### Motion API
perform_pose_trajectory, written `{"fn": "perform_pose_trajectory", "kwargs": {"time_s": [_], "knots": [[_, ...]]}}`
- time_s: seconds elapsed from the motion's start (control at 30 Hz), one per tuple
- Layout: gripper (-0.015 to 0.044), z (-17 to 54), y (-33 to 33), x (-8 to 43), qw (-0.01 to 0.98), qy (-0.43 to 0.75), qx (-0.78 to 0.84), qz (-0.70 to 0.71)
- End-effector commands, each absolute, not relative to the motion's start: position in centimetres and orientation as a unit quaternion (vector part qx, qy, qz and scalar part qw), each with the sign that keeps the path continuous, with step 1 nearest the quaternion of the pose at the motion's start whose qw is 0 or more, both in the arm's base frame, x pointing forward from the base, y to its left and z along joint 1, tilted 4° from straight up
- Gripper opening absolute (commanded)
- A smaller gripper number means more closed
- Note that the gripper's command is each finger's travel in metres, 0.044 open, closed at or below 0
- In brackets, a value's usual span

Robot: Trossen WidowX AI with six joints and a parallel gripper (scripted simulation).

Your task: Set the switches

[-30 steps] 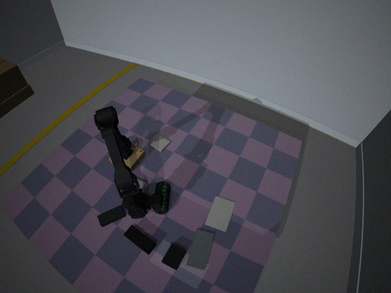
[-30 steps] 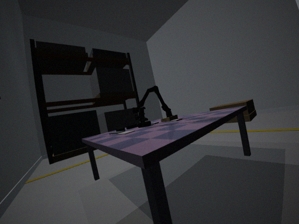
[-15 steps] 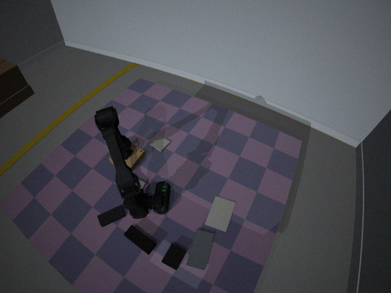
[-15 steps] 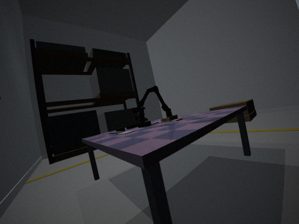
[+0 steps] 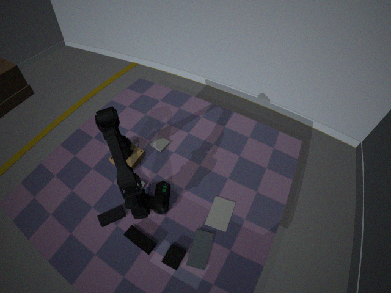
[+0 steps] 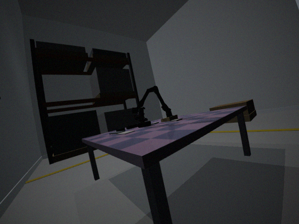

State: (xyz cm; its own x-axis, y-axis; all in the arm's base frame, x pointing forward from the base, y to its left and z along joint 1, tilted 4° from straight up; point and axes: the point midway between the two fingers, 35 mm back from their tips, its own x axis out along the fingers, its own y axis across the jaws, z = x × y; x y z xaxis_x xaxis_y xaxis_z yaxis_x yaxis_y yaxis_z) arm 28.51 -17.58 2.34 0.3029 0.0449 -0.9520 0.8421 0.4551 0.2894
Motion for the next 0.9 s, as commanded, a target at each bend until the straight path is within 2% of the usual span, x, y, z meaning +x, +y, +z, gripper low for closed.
{"fn": "perform_pose_trajectory", "kwargs": {"time_s": [0.0, 0.37, 0.53, 0.87], "knots": [[0.0000, 2.3, -17.5, 28.7, 0.681, 0.512, 0.434, -0.294], [0.0000, 2.4, -17.1, 29.8, 0.681, 0.512, 0.434, -0.293], [0.0000, 7.3, -17.6, 27.5, 0.681, 0.512, 0.433, -0.294], [0.0000, 7.7, -17.0, 27.5, 0.677, 0.517, 0.431, -0.297]]}}
